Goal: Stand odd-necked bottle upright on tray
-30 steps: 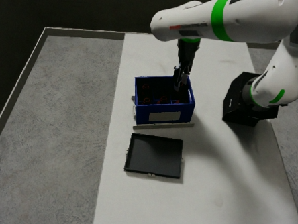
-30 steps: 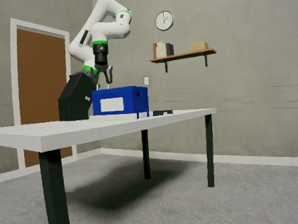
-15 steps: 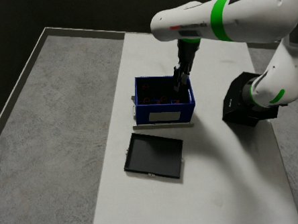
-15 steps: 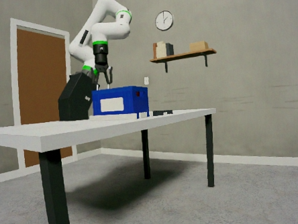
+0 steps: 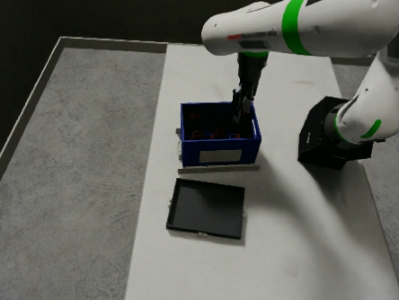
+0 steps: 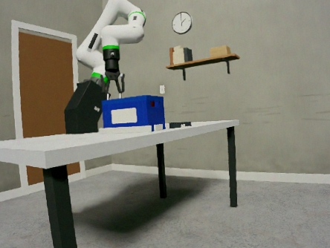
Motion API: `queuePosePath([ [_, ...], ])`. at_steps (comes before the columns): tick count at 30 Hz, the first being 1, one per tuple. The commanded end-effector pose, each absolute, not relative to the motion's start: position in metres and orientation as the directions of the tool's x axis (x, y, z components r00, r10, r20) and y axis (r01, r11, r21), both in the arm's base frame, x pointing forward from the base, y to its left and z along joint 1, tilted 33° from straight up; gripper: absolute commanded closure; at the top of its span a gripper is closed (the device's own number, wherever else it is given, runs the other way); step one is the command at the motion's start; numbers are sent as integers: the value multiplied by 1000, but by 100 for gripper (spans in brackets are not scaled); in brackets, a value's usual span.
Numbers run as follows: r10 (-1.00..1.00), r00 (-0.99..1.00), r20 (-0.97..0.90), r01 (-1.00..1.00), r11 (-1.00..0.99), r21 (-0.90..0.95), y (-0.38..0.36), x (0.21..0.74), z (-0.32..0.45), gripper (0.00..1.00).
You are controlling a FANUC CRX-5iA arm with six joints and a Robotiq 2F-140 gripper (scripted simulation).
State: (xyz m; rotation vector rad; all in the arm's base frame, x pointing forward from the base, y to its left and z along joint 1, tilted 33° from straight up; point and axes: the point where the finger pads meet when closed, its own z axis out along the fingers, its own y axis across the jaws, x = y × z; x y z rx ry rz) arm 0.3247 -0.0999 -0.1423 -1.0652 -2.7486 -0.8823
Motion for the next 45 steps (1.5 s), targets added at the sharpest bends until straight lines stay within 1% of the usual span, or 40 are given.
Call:
queuePosePath([
  [1, 600, -759, 255, 636, 597, 489, -101, 325, -142, 56],
  [16, 600, -759, 255, 636, 597, 489, -101, 325, -142, 56],
  [17, 600, -759, 255, 636, 597, 489, -101, 325, -142, 90],
  [45, 600, -759, 255, 636, 597, 489, -101, 325, -142, 90],
])
